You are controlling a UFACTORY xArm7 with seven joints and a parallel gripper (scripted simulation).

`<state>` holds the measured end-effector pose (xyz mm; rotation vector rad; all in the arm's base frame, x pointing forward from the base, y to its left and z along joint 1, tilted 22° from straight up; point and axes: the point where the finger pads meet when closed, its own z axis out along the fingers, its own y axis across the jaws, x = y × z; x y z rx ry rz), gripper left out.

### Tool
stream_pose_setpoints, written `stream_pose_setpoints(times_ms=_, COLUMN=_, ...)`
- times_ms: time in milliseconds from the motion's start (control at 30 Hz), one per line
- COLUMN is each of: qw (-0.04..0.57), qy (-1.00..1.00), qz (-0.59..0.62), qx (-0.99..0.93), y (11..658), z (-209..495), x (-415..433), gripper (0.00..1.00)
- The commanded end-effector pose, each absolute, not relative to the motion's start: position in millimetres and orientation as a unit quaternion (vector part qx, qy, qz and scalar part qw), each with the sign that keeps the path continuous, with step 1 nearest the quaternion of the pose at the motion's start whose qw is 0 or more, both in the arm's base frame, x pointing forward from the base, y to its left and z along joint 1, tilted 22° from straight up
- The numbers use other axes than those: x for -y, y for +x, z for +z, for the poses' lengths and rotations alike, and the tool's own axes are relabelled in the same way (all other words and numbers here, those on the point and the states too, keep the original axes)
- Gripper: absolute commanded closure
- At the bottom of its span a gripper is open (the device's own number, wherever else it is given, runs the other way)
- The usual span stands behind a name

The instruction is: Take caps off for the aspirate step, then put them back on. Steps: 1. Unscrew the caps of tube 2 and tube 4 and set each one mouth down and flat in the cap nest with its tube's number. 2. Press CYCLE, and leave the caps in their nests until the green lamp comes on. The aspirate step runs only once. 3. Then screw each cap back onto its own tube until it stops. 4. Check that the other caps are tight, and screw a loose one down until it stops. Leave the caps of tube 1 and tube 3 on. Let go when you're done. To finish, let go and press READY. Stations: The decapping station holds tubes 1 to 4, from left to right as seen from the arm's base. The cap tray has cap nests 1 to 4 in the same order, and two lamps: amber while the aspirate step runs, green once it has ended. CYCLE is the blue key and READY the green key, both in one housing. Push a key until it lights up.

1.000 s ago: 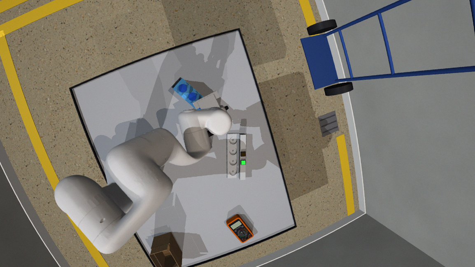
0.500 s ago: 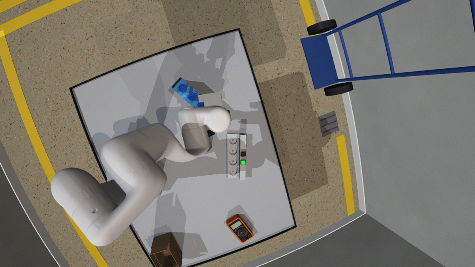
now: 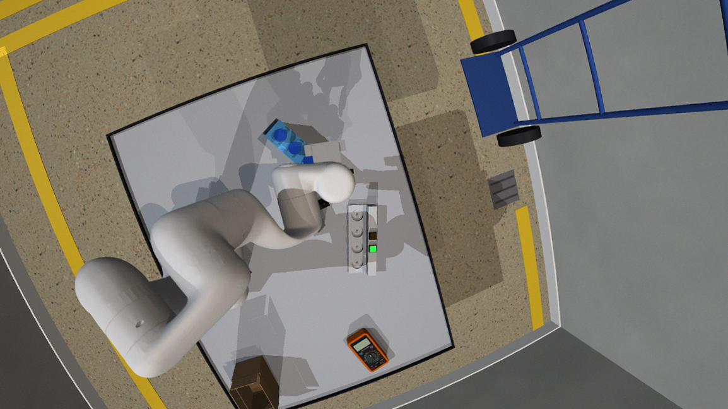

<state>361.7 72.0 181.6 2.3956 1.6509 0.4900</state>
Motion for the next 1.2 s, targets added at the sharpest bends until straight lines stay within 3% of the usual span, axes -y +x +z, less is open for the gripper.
stream_pose_setpoints(times_ms=0, qw=0.096, qy=0.808, qz=0.166, qx=-0.557, y=359, z=192, x=-72, gripper=0.54)
stream_pose_setpoints(times_ms=567, qw=0.096, qy=0.808, qz=0.167, qx=-0.557, y=347, z=221, x=-71, gripper=0.54)
stream_pose_setpoints(times_ms=1167, qw=0.158, qy=0.495, qz=0.110, qx=-0.847, y=320, z=212, x=-156, gripper=0.54)
